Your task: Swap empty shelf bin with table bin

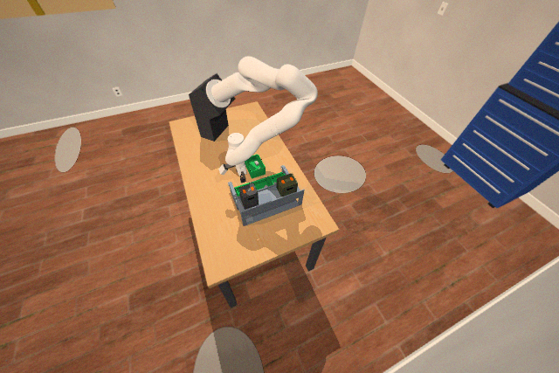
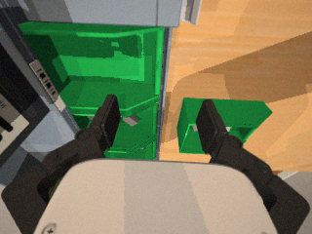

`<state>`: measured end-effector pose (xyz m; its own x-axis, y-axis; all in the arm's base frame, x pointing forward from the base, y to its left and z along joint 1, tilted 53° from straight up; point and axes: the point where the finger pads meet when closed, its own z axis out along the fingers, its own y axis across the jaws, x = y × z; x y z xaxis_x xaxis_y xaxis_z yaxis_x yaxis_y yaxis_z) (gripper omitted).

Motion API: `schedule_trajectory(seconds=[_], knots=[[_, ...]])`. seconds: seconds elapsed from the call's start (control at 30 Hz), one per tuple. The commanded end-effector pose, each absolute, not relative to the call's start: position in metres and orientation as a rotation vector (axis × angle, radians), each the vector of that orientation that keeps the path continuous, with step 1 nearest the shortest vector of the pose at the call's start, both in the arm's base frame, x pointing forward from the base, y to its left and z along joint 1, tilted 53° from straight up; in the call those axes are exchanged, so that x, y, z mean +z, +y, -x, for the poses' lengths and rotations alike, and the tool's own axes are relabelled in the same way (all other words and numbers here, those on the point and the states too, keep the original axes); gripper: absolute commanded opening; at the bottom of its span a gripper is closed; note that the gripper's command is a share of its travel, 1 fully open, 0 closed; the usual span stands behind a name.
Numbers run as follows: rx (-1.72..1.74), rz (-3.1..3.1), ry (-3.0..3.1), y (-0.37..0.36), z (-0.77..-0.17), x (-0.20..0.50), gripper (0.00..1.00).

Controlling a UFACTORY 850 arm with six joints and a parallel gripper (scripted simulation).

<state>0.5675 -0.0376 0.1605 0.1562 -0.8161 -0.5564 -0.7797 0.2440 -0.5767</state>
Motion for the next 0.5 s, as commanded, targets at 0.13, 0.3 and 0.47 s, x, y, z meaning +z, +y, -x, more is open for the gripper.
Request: schedule_trajectory(seconds=[0.13,0.3,0.47], knots=[[-0.051,1.52,1.607,-0.038,-0.5677,0.1609,0.95],[-0.052,1.521,1.606,-0.0379,-0.5679,0.1607,0.95],[-0.054,1.524,1.603,-0.0371,-0.5688,0.1598,0.95]])
